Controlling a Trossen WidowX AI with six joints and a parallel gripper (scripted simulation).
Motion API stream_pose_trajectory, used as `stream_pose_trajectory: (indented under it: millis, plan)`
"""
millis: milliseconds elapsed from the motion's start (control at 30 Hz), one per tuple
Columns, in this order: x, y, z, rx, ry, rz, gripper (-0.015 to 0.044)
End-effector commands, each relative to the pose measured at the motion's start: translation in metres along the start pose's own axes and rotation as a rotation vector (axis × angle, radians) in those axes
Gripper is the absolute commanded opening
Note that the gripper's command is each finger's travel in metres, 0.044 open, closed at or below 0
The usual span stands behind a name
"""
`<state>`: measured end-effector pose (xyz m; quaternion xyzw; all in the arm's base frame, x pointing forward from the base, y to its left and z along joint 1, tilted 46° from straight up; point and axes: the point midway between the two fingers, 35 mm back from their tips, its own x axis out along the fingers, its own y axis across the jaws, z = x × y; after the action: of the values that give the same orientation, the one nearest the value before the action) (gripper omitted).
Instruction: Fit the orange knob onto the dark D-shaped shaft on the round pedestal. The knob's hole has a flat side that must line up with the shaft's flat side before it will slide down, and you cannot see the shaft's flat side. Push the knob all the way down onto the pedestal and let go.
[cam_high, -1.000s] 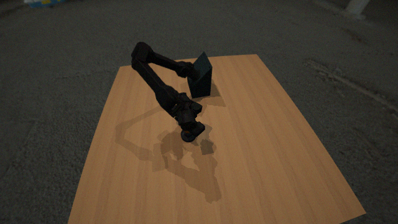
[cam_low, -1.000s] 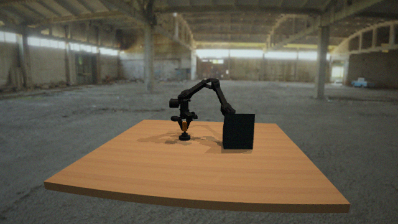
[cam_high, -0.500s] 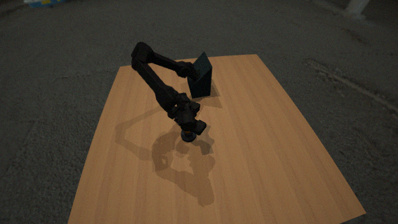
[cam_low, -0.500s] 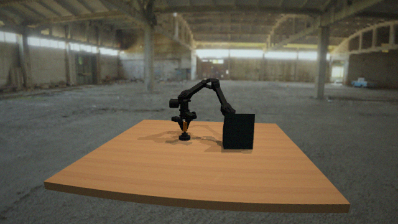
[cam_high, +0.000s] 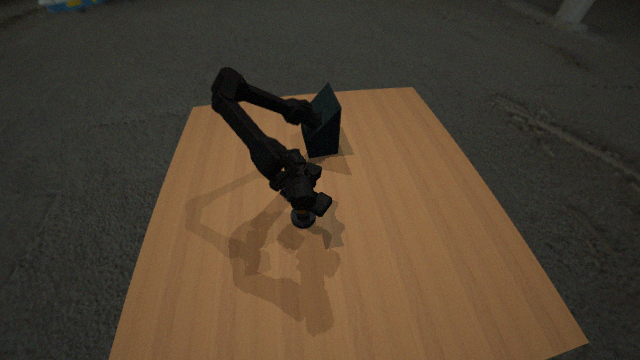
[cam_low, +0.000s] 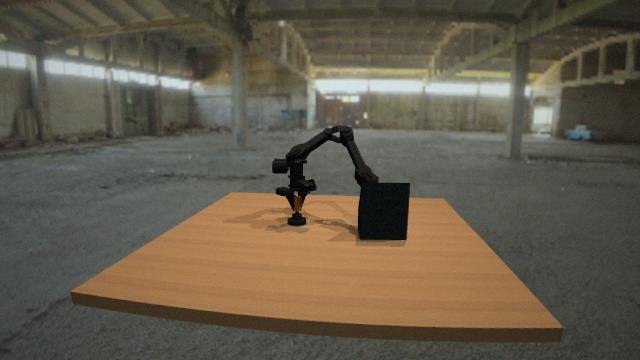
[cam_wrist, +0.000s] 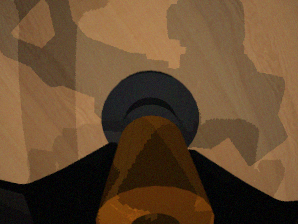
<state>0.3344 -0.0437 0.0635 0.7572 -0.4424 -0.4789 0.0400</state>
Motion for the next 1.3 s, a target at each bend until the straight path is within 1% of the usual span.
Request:
stream_pose_trajectory:
  millis: [0, 167, 667, 1033, 1267]
  plan:
    - [-0.0018, -0.0003, -0.0014, -0.046, 0.003, -0.001, 0.0000]
    - [-0.0009, -0.0005, -0.0026, -0.199, 0.003, -0.001, 0.0000]
    - [0.0028, 0.0001, -0.0008, -0.202, 0.003, -0.001, 0.0000]
    - [-0.0020, -0.0002, -0.0015, -0.210, 0.003, -0.001, 0.0000]
    - [-0.0005, -0.0006, -0.0028, -0.404, 0.003, -0.001, 0.0000]
